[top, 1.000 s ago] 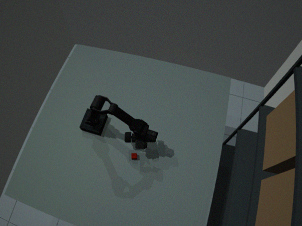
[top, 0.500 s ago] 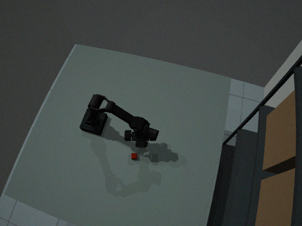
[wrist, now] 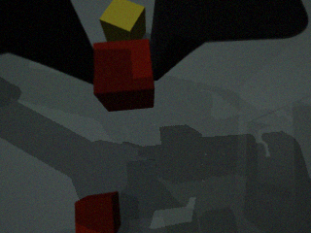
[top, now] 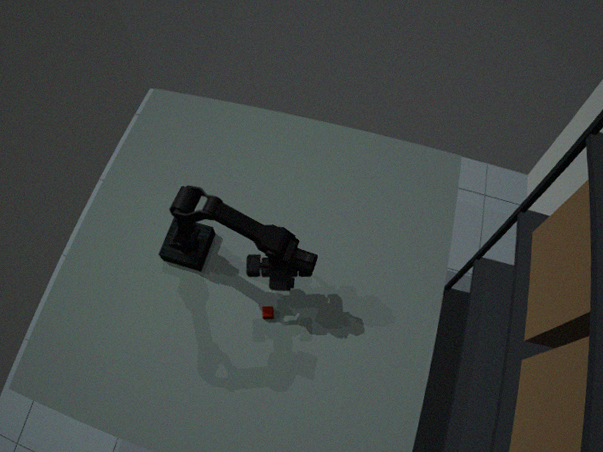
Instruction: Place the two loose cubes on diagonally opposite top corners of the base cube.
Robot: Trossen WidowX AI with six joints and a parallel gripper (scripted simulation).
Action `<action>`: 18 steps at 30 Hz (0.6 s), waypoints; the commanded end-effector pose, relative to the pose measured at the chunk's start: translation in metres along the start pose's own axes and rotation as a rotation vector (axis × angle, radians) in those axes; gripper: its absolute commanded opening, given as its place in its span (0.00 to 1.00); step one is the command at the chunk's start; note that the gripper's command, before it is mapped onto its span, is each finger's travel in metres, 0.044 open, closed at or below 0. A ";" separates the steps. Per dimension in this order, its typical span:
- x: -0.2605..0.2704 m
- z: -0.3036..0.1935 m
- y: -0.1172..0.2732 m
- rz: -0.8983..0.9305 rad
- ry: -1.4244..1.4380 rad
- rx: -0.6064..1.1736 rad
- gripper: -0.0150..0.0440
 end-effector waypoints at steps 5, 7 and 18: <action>-0.002 0.000 0.027 0.009 0.004 -0.009 0.43; -0.002 0.000 0.027 0.009 0.004 -0.009 0.43; 0.004 -0.029 0.016 0.009 0.065 -0.007 0.43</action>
Point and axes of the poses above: the point midway between the two fingers, 35 mm back from their tips, its own y axis back along the fingers, its own x axis across the jaws, z = x × y, the point moved 1 cm from there along y, back along the fingers, and after that the axes turned 4 degrees about y, right-handed, at the moved point
